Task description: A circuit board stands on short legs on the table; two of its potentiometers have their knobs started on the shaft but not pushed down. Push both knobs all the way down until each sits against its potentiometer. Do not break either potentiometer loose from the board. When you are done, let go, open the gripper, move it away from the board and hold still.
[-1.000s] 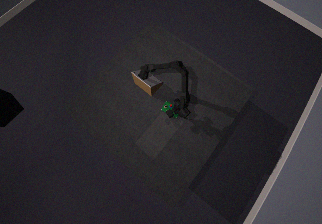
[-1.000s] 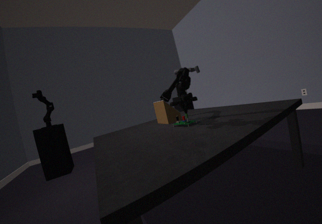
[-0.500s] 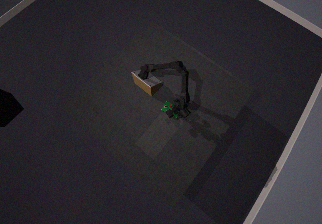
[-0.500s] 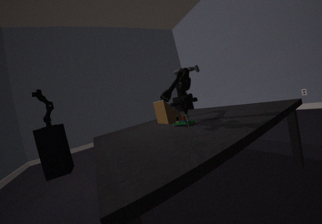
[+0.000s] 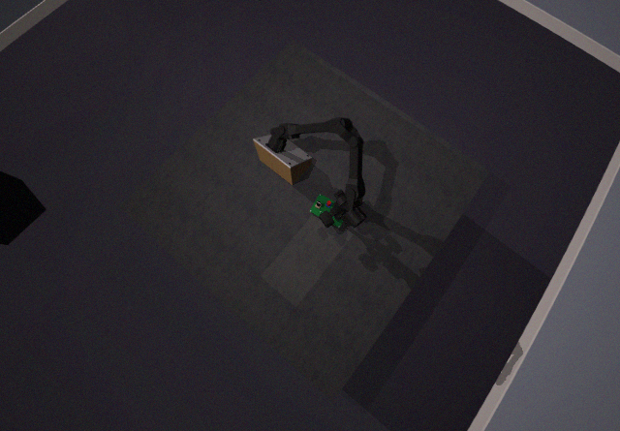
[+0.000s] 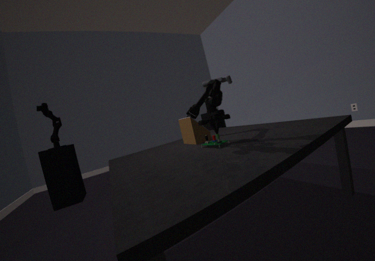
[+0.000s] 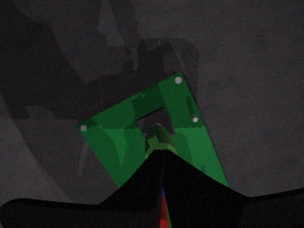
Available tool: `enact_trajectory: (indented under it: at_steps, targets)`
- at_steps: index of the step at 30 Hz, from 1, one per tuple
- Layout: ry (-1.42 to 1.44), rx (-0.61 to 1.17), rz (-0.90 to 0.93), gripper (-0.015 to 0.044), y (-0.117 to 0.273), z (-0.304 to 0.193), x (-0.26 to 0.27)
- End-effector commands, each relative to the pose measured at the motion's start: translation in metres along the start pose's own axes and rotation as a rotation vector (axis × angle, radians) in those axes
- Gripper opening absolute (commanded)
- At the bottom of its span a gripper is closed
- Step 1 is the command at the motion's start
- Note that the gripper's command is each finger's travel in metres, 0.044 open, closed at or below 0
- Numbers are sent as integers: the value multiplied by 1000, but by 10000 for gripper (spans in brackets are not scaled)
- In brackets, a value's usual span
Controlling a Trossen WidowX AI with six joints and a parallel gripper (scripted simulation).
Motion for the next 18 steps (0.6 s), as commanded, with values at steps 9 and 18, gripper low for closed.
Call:
enact_trajectory:
  at_steps: [9,18]
  targets:
    - [2,2,5,0,-6,0,0]
    - [2,2,5,0,-6,0,0]
Point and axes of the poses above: the point midway between the two fingers, 35 mm back from their tips, its own y axis back along the fingers, its own x axis across the jaws, z = x × y, the point moved 2 cm from there along y, back along the fingers, and after that the axes turned 13 degrees about y, right-handed, at the moved point
